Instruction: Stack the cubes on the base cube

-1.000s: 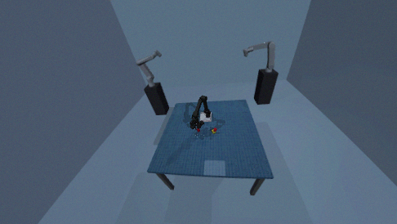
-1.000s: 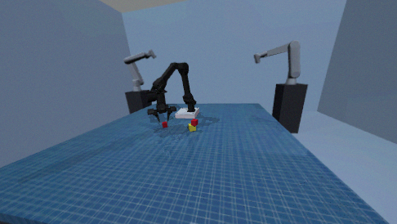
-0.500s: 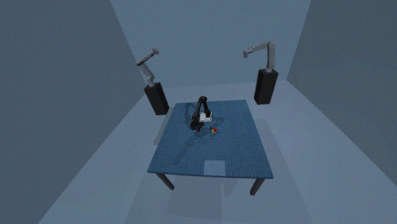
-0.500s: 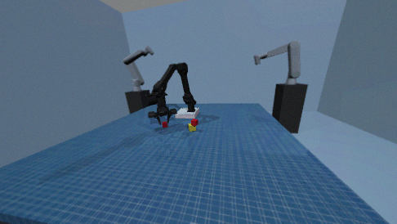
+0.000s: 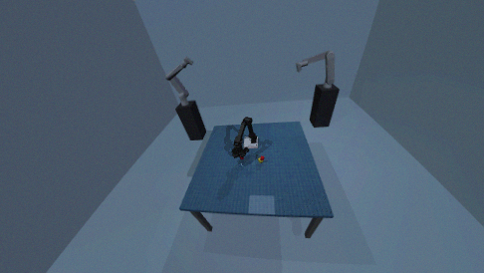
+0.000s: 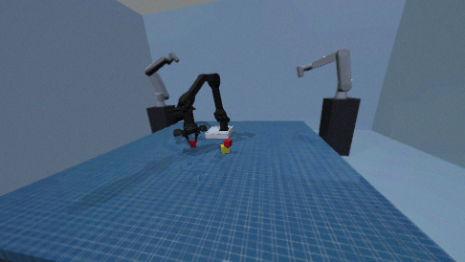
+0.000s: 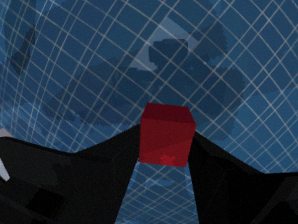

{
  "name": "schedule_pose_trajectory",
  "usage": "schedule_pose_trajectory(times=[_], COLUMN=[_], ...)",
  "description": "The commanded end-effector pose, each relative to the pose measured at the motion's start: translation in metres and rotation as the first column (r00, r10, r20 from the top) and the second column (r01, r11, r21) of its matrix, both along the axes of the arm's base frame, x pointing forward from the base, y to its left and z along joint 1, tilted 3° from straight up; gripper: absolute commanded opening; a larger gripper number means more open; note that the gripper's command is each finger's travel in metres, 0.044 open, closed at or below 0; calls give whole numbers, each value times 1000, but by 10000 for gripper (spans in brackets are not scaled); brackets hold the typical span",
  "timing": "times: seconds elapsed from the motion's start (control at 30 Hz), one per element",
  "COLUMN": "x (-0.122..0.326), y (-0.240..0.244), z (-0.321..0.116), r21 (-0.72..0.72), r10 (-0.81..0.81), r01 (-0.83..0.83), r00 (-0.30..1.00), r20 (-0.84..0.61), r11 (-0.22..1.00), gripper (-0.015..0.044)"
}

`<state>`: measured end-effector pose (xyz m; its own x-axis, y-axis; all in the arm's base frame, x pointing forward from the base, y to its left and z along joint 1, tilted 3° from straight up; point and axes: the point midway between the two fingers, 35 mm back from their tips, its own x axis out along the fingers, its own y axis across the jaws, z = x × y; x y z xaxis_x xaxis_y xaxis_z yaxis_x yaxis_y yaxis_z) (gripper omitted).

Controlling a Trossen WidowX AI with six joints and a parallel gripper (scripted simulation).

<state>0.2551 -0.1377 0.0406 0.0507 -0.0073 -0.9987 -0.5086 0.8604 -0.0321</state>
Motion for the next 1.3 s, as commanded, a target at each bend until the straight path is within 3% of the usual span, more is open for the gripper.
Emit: schedule_pose_trajectory(times=[0.0, 0.83, 1.27], x=[4, -4, 7], y=[-3, -1, 25], z=[15, 94, 96], r21=[-8, -8, -11], r10=[0, 0, 90], r01=[1, 1, -90], r00=[1000, 1000, 996], r20=[19, 19, 18], r11=[1000, 1000, 996], gripper=[105, 105, 105])
